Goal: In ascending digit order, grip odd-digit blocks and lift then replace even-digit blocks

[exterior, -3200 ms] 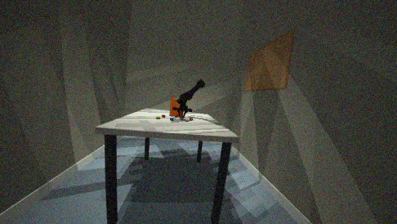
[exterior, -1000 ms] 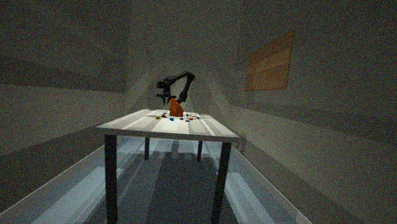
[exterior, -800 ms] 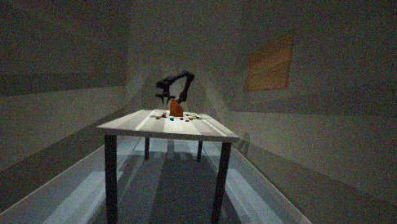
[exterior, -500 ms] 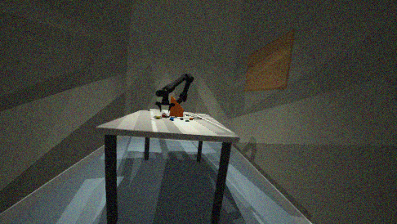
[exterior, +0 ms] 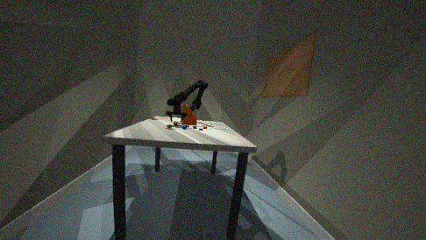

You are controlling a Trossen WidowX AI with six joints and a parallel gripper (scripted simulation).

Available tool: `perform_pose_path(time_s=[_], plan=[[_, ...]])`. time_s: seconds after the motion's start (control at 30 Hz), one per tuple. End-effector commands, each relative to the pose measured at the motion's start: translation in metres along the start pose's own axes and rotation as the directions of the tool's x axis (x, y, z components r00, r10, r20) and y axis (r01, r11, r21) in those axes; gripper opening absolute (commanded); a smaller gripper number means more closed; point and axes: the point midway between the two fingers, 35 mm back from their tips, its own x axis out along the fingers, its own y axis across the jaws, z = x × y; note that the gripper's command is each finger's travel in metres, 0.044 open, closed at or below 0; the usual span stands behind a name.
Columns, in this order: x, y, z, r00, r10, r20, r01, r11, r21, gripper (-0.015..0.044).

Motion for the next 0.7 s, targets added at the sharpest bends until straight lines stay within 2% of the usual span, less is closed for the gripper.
perform_pose_path(time_s=[0.0, 0.3, 0.67], plan=[[0.007, 0.001, 0.0, 1.0, 0.006, 0.002, -0.006, 1.0, 0.006, 0.04], [0.018, 0.002, -0.001, 1.0, 0.007, 0.002, -0.007, 1.0, 0.006, 0.04], [0.018, 0.002, -0.001, 1.0, 0.007, 0.002, -0.007, 1.0, 0.006, 0.012]])
